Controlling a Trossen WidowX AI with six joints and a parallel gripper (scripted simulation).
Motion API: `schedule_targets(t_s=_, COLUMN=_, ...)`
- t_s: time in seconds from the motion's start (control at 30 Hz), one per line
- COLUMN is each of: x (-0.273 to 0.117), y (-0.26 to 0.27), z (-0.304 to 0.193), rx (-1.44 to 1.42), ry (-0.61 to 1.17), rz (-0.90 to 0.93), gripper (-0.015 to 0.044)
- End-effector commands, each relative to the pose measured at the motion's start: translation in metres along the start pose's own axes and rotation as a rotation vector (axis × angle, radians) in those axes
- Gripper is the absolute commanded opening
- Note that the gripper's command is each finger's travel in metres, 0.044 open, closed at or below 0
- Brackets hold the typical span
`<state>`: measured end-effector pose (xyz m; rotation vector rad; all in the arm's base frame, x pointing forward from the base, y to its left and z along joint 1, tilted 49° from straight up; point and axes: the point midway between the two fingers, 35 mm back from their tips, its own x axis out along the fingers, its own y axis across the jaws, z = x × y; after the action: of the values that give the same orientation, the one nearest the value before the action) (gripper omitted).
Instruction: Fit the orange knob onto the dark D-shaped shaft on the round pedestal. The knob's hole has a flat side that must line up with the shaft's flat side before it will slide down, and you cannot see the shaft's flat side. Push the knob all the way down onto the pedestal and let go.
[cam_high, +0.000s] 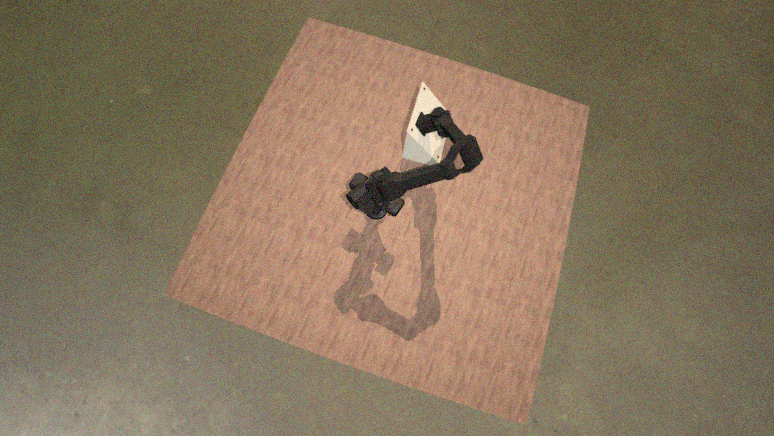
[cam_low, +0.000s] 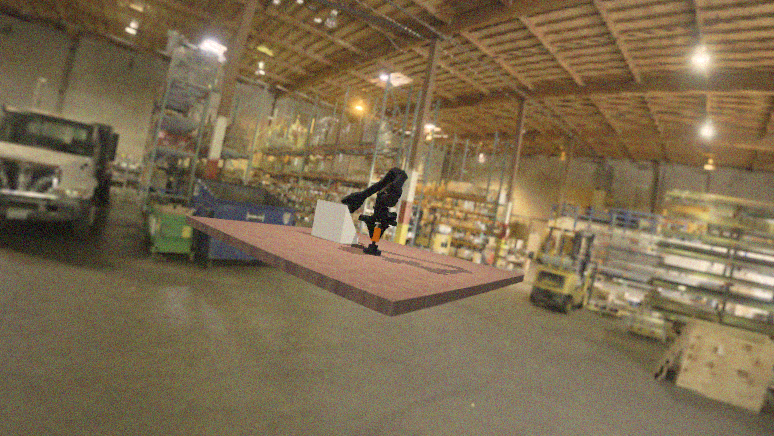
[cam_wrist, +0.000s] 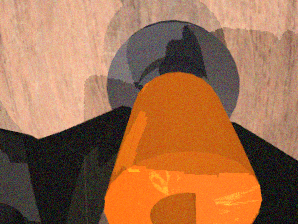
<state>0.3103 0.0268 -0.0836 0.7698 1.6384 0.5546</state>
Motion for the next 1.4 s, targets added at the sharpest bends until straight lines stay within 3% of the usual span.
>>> schedule_targets(t_s=0.0, x=-0.0002, y=-0.0007, z=0.0002, rx=0.008, ry=-0.003, rz=0.000, gripper=0.0000)
schedule_targets(t_s=1.37, x=0.0027, y=-0.0004, z=-0.0037, rx=0.008, ry=-0.002, rz=0.000, gripper=0.0000)
